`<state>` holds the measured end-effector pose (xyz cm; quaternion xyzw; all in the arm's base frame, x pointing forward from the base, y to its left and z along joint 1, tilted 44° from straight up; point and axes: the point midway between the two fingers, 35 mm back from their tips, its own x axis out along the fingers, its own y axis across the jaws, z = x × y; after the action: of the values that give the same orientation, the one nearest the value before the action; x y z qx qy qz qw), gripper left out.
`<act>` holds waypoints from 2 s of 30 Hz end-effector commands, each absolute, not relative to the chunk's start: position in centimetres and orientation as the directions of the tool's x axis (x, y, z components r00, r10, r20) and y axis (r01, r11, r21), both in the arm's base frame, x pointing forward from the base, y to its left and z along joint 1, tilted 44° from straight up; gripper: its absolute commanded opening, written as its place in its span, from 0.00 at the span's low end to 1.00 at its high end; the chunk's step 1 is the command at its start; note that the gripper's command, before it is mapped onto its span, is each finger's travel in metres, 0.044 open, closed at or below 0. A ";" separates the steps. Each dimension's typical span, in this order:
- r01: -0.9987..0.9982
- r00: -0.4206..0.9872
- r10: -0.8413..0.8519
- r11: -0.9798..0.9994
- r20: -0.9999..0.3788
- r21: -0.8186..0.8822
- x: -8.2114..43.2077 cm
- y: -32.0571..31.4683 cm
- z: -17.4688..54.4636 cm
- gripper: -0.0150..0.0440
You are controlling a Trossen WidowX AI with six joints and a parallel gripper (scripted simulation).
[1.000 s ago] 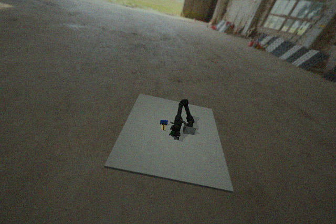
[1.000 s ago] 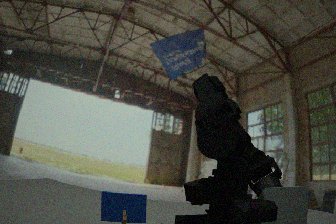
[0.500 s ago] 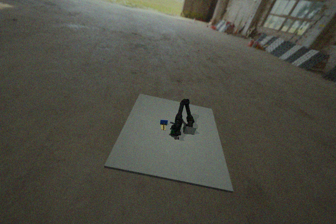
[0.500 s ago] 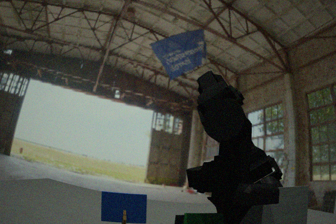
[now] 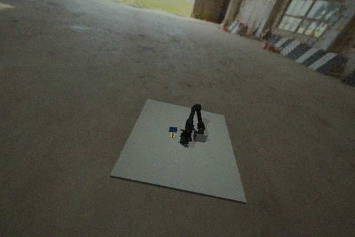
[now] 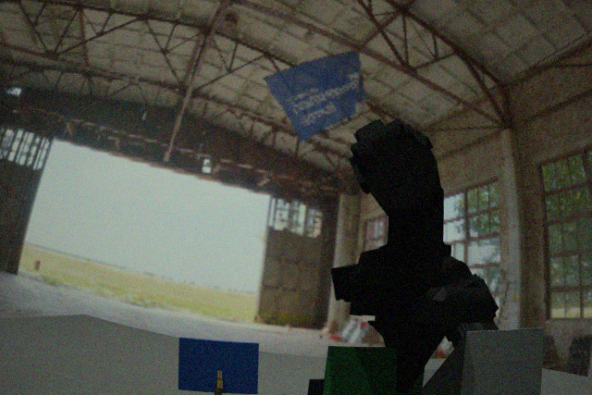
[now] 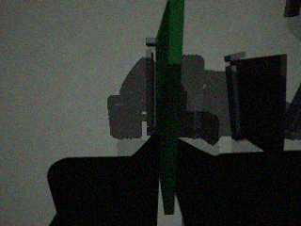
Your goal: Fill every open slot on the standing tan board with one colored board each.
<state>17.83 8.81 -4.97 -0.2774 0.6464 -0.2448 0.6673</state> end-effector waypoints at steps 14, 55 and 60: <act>-0.026 0.045 -0.680 0.732 -0.732 -0.681 17.8 11.5 -2.3 0.25; -0.012 0.036 -0.657 0.753 -0.753 -0.657 23.5 11.1 0.9 0.25; -0.016 0.039 -0.657 0.753 -0.753 -0.658 24.5 10.7 1.4 0.25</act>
<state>23.73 10.82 1.00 -0.2578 0.6528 -0.2399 0.6707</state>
